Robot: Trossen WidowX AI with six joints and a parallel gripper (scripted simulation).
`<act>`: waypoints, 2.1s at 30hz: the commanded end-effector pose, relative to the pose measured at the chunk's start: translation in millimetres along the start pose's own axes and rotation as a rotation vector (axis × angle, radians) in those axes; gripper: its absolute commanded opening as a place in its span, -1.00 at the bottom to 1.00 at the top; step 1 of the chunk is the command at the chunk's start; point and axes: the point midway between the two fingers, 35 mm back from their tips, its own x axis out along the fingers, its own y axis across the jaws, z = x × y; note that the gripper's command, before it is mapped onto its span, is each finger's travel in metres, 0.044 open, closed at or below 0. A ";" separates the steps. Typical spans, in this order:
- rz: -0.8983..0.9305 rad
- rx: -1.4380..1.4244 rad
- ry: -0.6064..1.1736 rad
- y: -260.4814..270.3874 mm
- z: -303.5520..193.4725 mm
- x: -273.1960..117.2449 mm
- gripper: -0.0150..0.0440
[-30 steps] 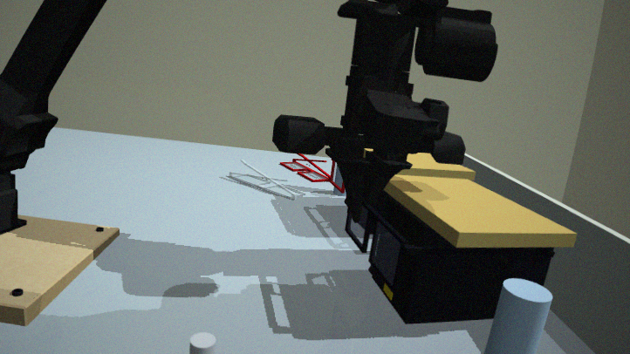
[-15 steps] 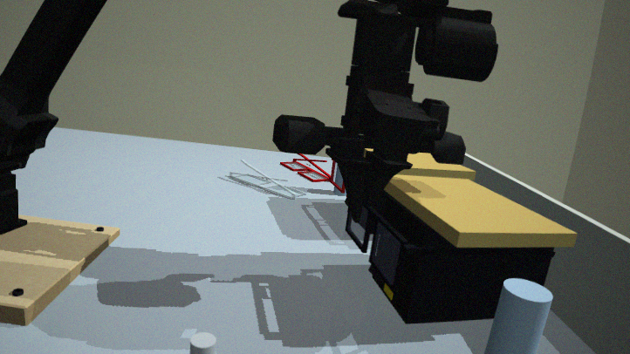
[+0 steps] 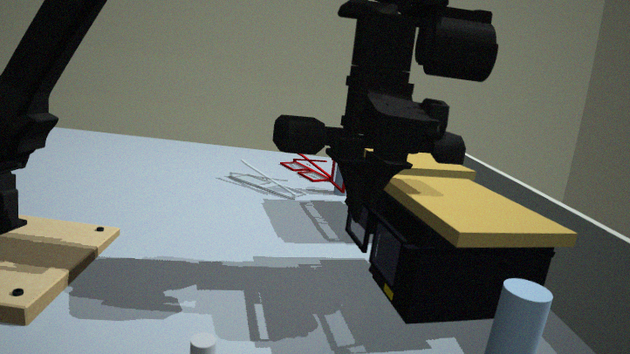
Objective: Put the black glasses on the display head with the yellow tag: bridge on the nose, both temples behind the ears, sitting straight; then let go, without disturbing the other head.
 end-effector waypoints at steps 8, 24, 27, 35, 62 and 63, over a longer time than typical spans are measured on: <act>-0.003 0.003 -0.003 0.0 0.6 1.7 -0.49; -0.002 0.002 -0.001 0.0 0.3 2.8 -0.49; -0.003 0.003 -0.003 0.0 0.5 5.3 -0.49; -0.003 0.003 -0.003 0.2 0.6 6.3 -0.49; -0.003 0.003 -0.003 0.0 0.6 6.7 -0.49; -0.003 0.003 -0.003 0.0 0.6 6.7 -0.49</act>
